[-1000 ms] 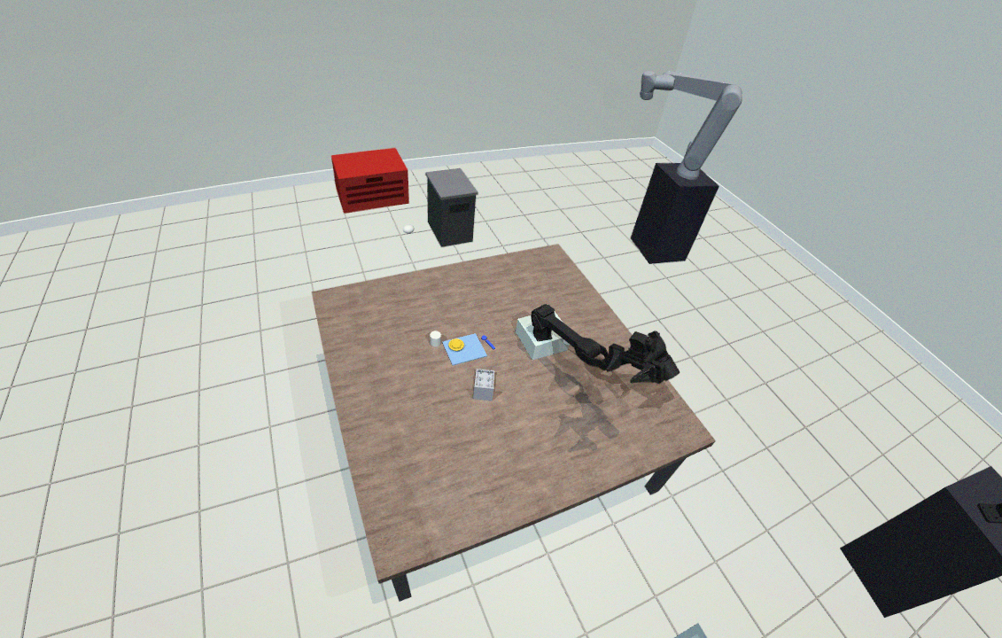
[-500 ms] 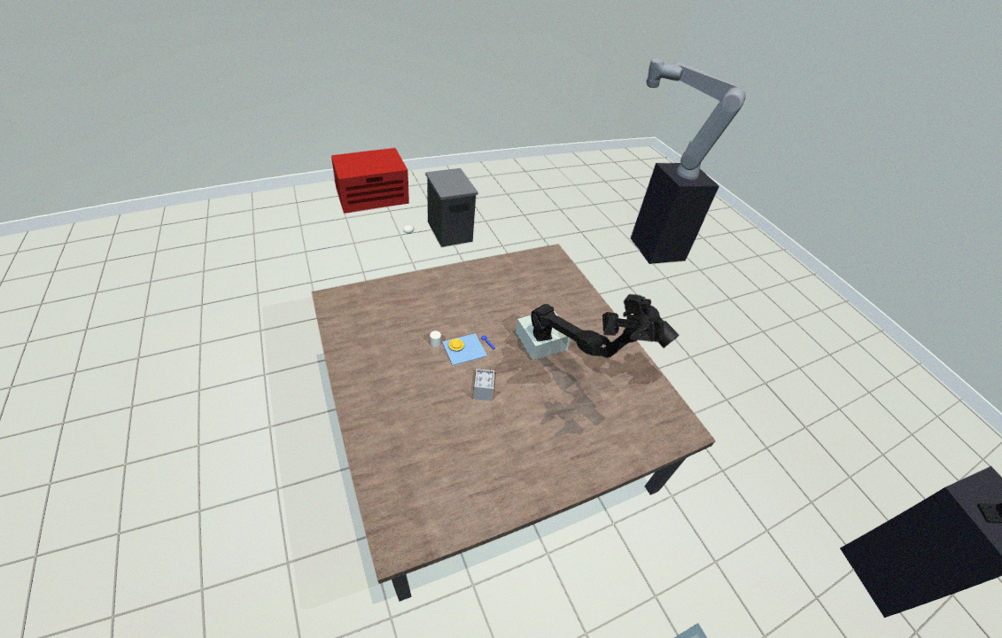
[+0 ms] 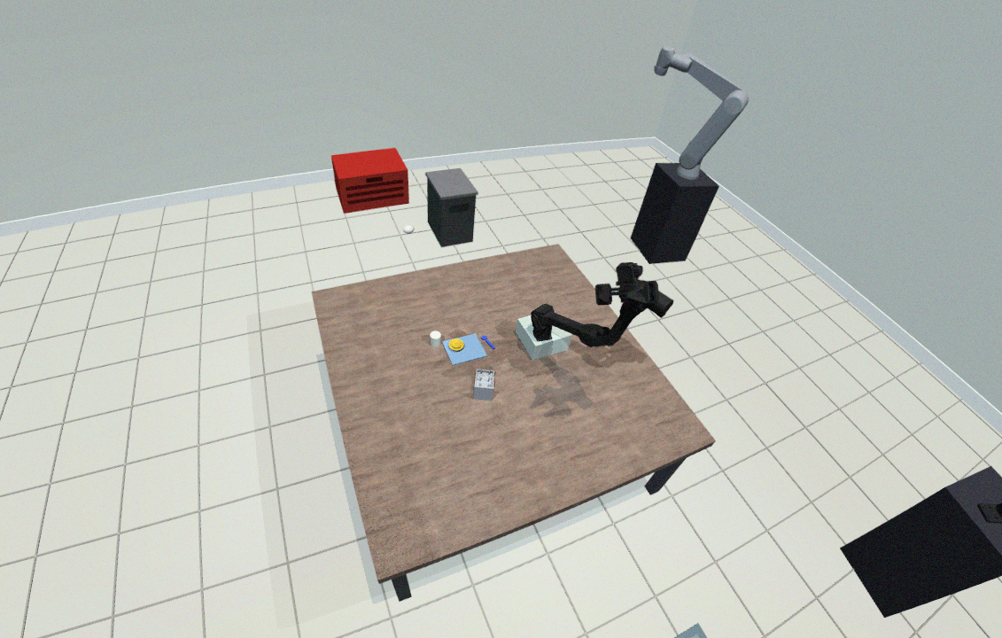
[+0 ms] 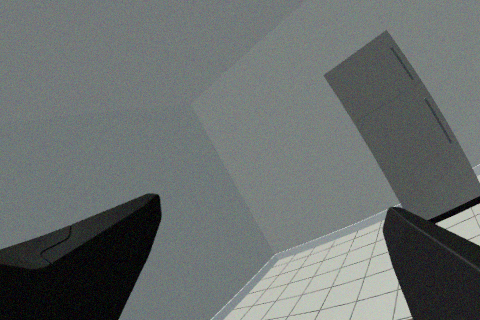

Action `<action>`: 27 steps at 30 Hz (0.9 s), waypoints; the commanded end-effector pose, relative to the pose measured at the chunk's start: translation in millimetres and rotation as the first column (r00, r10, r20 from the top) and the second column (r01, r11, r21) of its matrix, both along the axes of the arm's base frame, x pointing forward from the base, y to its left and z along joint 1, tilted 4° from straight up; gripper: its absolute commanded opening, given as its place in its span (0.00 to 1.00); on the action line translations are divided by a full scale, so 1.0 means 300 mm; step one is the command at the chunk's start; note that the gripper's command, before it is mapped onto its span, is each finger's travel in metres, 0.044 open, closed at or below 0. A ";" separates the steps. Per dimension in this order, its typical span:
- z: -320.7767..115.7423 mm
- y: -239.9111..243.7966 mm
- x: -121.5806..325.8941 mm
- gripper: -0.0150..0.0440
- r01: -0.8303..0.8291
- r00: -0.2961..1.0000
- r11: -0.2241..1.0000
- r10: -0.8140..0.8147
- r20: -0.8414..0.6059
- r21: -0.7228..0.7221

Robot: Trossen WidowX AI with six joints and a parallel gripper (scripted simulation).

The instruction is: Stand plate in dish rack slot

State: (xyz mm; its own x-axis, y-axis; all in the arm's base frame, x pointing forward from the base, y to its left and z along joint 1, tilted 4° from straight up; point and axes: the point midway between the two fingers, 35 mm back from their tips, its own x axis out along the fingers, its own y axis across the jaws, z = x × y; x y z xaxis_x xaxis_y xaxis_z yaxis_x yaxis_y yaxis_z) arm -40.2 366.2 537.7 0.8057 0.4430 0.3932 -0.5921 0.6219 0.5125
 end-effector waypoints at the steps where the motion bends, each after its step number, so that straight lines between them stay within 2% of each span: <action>1: 0.086 -0.115 0.014 0.93 0.000 1.000 0.998 -0.001 0.021 0.056; 7: 0.150 -0.229 0.020 0.93 -0.019 0.999 0.987 0.011 0.047 0.163; 27: 0.324 -0.667 0.160 0.93 0.088 0.991 0.939 -0.116 0.064 0.334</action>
State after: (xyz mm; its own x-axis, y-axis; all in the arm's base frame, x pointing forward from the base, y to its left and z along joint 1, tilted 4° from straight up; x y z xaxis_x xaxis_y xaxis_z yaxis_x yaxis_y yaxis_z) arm -2.0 192.5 629.4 0.7927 0.2410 0.5599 -0.5972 0.4916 0.6338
